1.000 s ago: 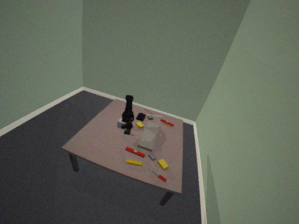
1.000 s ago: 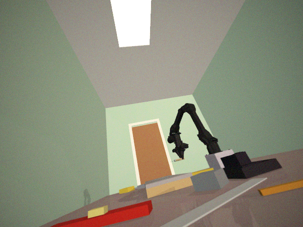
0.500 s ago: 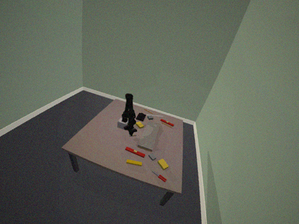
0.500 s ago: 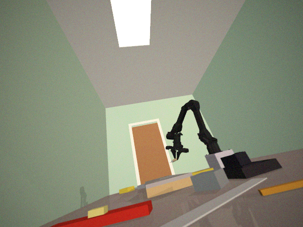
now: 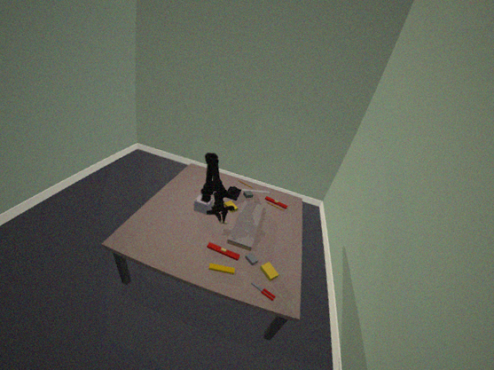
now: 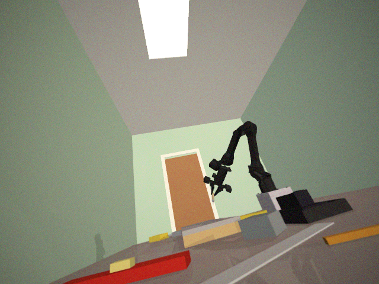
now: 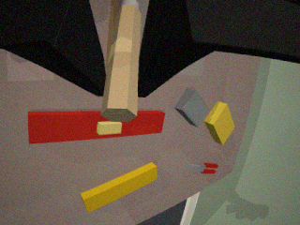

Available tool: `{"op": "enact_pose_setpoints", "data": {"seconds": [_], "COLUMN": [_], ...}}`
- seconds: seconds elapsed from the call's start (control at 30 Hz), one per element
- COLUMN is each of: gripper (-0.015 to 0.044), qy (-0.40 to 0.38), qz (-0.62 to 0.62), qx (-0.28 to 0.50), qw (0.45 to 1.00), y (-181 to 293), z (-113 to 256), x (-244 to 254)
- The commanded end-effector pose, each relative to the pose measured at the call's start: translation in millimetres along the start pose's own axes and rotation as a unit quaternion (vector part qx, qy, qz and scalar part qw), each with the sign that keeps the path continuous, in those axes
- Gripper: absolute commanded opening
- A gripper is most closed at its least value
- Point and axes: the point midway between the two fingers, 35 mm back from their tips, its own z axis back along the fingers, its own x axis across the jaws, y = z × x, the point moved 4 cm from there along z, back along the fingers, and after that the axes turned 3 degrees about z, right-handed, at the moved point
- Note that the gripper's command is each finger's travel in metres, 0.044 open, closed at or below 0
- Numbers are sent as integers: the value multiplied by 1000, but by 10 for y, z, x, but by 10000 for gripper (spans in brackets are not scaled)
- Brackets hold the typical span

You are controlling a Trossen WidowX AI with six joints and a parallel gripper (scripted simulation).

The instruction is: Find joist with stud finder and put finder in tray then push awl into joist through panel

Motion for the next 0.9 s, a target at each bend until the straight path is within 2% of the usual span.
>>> {"op": "enact_pose_setpoints", "data": {"seconds": [0.0,0.23,0.5,0.53,0.87], "gripper": [0,0,0,0,0], "qy": [-39,-100,-147,-133,-120], "qz": [76,207,338,295,290], "qx": [-38,-115,-218,-178,-152], "qw": [996,966,904,929,937], "y": [17,58,121,102,329], "z": [72,236,489,384,299], "x": [85,222,338,306,539]}}
